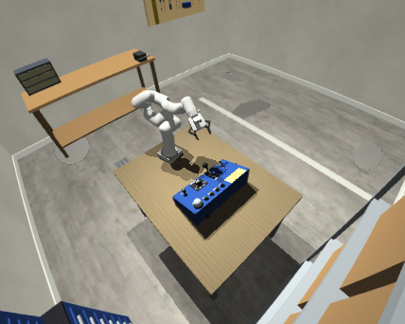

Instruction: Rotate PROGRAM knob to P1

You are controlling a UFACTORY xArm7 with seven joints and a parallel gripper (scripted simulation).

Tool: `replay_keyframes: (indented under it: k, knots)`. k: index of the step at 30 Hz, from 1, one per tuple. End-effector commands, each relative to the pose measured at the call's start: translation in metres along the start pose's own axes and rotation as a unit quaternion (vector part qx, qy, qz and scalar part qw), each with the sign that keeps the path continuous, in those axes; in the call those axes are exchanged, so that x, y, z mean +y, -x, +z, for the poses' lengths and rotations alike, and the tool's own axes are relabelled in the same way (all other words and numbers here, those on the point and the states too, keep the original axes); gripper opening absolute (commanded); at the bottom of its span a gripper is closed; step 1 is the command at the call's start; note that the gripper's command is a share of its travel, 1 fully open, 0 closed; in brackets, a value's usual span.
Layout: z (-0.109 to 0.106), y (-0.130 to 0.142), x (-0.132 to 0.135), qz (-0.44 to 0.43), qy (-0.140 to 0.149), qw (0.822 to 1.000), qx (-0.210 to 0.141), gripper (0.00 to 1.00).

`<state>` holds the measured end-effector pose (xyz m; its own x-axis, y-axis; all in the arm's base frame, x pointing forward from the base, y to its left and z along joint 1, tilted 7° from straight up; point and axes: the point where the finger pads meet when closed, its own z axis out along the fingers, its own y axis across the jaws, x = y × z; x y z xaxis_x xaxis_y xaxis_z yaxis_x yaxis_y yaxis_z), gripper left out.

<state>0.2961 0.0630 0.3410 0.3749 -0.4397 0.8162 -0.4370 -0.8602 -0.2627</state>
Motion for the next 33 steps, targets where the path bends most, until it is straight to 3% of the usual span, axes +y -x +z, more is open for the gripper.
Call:
replay_keyframes:
  k: [1,33]
  knots:
    - [0.0005,-0.0034,0.0004,0.049,-0.008,0.999,-0.007,1.0]
    - [0.0036,-0.0092,0.0037,0.155,-0.02,0.987,-0.025,1.0]
